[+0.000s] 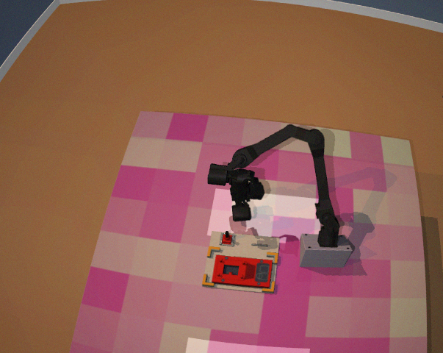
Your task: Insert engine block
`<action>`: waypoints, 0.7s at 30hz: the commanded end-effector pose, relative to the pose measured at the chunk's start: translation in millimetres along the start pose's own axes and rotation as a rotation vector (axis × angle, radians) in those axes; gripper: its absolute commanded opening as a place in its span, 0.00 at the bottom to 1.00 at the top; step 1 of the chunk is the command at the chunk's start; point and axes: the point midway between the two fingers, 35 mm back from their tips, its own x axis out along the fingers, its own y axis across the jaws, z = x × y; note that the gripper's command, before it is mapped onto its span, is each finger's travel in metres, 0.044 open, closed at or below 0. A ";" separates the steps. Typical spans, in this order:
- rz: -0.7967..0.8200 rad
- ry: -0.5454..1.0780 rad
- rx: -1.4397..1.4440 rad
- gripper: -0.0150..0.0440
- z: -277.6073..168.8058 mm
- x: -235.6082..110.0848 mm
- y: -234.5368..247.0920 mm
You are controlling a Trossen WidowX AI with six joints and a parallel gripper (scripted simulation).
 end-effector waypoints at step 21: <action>0.004 0.006 0.006 0.25 3.2 -77.4 1.0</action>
